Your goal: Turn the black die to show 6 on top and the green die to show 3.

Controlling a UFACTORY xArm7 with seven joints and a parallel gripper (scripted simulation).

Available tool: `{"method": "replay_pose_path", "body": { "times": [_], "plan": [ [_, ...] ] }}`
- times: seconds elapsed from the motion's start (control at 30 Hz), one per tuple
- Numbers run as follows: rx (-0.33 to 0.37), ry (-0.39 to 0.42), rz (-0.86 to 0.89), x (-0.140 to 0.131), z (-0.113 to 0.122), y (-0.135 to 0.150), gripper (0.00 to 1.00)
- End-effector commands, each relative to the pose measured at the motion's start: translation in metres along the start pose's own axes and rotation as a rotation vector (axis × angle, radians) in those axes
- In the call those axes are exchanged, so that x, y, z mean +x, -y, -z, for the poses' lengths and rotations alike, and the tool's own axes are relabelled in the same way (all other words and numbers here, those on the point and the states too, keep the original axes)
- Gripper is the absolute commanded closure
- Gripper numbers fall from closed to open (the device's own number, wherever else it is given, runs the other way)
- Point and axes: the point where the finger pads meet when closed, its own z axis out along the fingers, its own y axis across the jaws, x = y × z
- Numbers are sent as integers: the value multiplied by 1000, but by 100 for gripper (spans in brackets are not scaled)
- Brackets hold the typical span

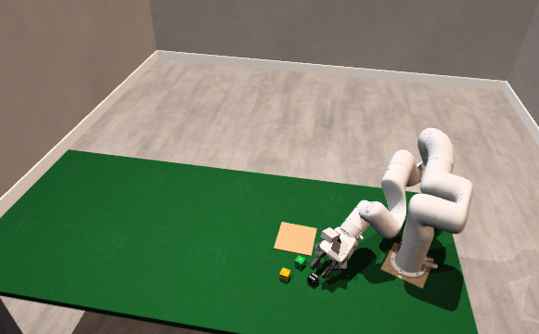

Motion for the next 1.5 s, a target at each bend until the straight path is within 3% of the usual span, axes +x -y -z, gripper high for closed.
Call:
{"method": "replay_pose_path", "body": {
  "times": [0.0, 0.23, 0.6, 0.97, 1.47],
  "plan": [
    [5, -3, 3, 1, 5, 0, 53],
    [5, -3, 3, 8, 9, 0, 53],
    [5, -3, 3, 47, 30, 0, 53],
    [5, -2, 3, 54, 34, -1, 53],
    [-11, 109, 38, 69, 48, -45, 53]
  ]
}}
